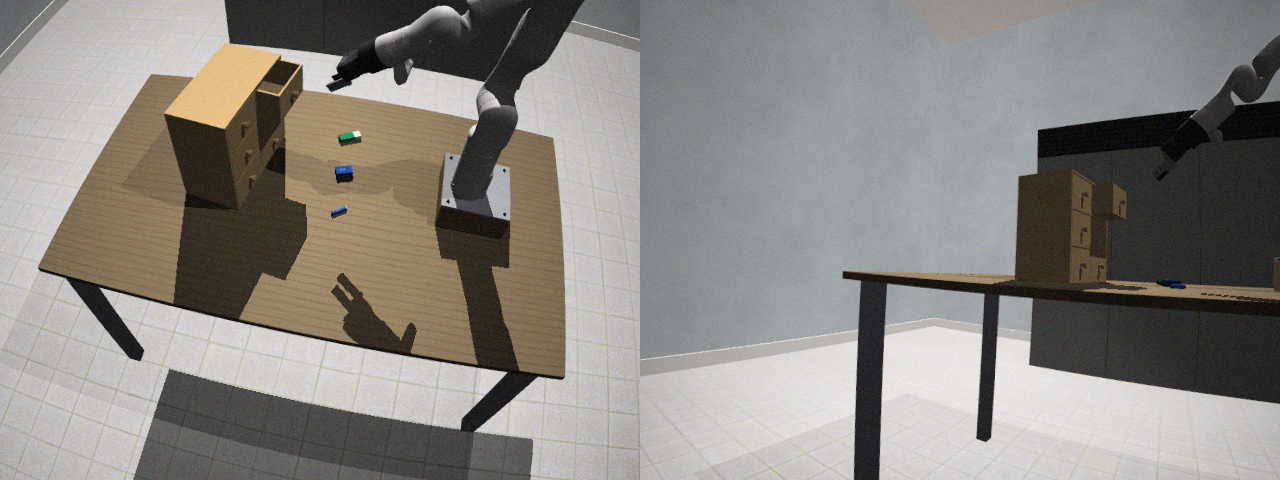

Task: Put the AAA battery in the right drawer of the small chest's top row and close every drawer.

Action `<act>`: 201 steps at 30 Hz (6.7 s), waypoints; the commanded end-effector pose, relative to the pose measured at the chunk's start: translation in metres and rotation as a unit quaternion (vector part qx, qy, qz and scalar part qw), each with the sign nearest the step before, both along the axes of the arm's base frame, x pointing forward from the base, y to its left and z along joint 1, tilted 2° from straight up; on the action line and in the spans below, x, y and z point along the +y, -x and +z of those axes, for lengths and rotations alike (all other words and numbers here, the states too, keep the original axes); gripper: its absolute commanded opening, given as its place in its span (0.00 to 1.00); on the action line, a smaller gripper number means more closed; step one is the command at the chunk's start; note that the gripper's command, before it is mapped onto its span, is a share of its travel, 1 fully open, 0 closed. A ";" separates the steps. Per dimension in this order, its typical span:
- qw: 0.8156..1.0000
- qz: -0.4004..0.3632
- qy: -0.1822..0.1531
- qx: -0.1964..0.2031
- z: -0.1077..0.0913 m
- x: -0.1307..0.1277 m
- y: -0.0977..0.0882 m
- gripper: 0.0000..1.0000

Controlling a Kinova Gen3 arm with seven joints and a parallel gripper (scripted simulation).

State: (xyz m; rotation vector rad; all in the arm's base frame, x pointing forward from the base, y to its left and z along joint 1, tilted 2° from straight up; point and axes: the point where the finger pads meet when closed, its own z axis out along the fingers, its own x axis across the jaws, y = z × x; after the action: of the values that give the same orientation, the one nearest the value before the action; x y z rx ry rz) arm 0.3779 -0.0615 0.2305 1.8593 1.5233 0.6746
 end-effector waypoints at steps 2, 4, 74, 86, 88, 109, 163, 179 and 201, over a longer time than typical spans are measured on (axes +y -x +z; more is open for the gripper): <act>1.000 -0.002 0.000 0.000 0.005 -0.001 0.000 0.67; 1.000 -0.002 0.000 0.000 0.005 -0.001 0.000 0.67; 1.000 -0.003 0.000 0.002 0.008 -0.001 0.002 0.67; 1.000 -0.005 0.001 0.003 0.009 -0.002 0.002 0.67; 1.000 -0.005 0.002 0.004 0.009 -0.003 0.002 0.67; 1.000 -0.006 0.004 0.008 0.010 -0.004 0.003 0.67; 1.000 -0.004 -0.003 0.030 0.019 -0.002 0.005 0.67; 0.998 -0.006 -0.009 0.068 0.022 -0.002 0.013 0.67; 0.987 -0.004 -0.029 0.157 0.043 0.003 0.027 0.67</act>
State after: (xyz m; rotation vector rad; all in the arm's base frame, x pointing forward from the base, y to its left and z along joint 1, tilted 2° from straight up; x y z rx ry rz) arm 0.3497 -0.0613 0.2696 2.0818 1.6777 0.4522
